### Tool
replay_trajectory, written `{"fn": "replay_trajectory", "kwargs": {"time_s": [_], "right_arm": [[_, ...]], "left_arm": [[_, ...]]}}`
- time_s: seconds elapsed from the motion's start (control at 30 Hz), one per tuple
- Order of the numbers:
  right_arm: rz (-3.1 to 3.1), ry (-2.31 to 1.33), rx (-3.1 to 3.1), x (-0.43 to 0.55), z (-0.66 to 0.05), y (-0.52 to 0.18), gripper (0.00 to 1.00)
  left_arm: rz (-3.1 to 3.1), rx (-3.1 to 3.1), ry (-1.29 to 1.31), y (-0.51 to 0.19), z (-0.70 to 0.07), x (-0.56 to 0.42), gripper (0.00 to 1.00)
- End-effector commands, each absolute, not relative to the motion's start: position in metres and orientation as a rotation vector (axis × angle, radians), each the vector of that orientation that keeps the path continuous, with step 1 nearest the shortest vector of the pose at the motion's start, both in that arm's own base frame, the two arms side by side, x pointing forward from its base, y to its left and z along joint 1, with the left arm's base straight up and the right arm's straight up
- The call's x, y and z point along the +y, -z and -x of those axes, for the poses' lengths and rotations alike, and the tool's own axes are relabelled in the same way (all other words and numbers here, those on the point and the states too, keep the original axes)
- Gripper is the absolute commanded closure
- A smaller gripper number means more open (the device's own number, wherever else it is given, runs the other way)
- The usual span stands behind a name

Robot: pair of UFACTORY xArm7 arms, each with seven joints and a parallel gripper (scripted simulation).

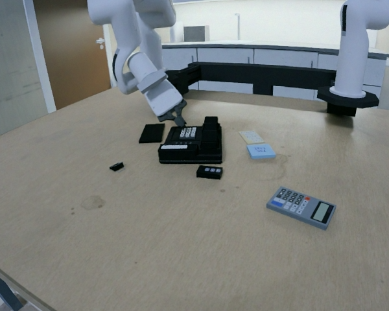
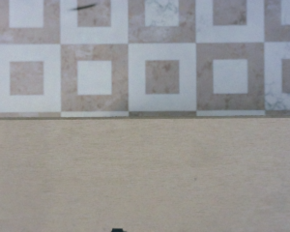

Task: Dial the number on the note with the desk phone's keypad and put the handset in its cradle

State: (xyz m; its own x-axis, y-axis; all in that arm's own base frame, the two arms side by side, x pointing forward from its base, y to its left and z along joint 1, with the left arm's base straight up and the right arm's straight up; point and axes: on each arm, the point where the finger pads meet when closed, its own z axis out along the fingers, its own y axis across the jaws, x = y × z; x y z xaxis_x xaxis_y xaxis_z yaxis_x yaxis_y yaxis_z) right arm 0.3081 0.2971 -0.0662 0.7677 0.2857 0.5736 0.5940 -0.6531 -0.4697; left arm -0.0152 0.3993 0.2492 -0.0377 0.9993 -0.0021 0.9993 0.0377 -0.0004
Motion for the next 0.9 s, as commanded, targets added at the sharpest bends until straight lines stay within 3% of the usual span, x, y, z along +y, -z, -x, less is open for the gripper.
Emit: {"fn": "replay_trajectory", "kwargs": {"time_s": [0.0,0.87], "right_arm": [[2.295,0.606,-0.653,0.2973,-0.3085,0.0665,1.00],[2.295,0.606,-0.653,0.2973,-0.3085,0.0747,1.00]], "left_arm": [[-2.179,2.263,0.000,-0.2500,0.0151,0.3998,0.00],[-2.179,2.263,0.000,-0.2500,0.0151,0.3998,0.00]]}}
